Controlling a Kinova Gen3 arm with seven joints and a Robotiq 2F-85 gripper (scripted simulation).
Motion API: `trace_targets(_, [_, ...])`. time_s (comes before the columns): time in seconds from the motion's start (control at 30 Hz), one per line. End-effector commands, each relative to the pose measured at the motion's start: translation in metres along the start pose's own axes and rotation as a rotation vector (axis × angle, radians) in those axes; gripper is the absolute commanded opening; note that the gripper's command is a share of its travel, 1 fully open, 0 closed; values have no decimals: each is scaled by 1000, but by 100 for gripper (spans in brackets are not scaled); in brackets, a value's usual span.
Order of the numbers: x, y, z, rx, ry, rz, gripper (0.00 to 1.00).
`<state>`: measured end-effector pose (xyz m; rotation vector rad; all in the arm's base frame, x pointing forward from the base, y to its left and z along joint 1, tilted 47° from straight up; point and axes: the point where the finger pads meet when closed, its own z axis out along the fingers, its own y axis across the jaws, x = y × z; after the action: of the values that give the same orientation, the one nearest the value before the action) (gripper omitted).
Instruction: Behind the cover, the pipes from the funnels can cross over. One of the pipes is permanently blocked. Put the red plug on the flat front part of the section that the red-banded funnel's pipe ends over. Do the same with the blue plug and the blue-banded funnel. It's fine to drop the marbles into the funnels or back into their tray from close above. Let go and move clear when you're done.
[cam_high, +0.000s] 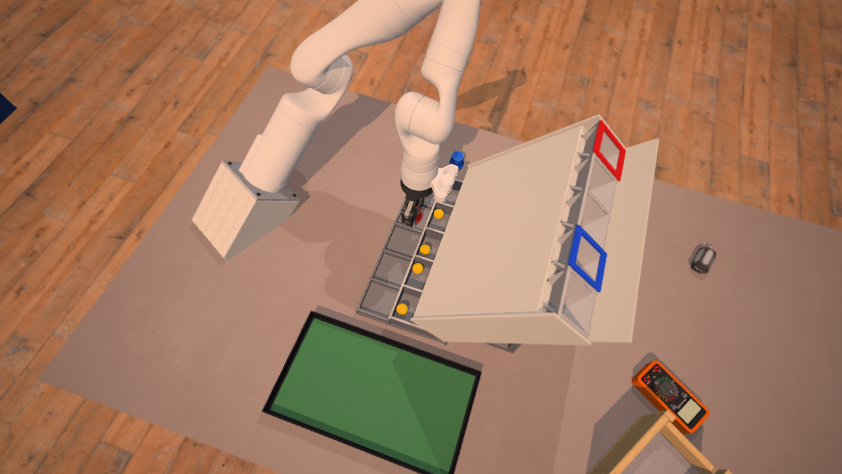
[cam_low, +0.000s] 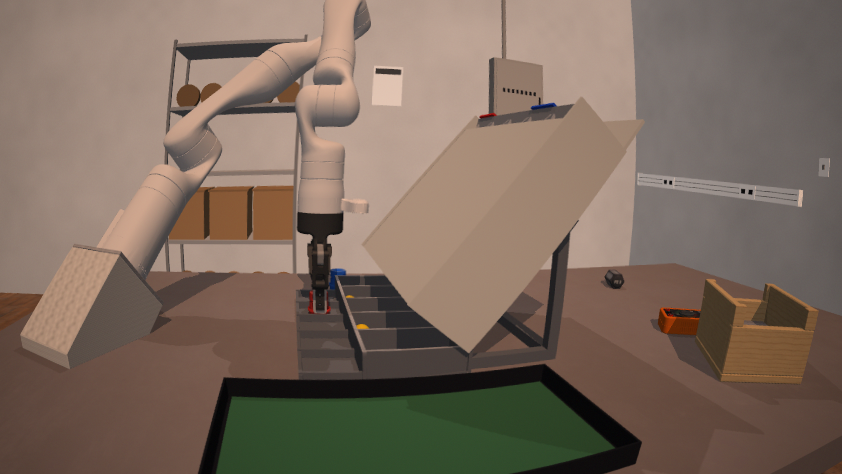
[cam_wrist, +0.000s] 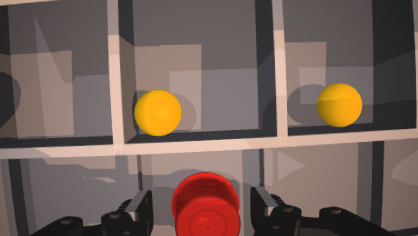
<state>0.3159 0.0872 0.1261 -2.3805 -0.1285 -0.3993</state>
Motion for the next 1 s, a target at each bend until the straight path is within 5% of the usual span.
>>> trace_targets(0.0, [0,0,0,-1,1,0,65])
trace_targets(0.03, [0,0,0,-1,1,0,65])
trace_targets(0.07, [0,1,-20,-1,1,0,65])
trace_targets(0.6, [0,1,-20,-1,1,0,65])
trace_targets(0.63, [-1,1,-40,0,1,0,65])
trace_targets(0.97, [-1,1,-40,0,1,0,65])
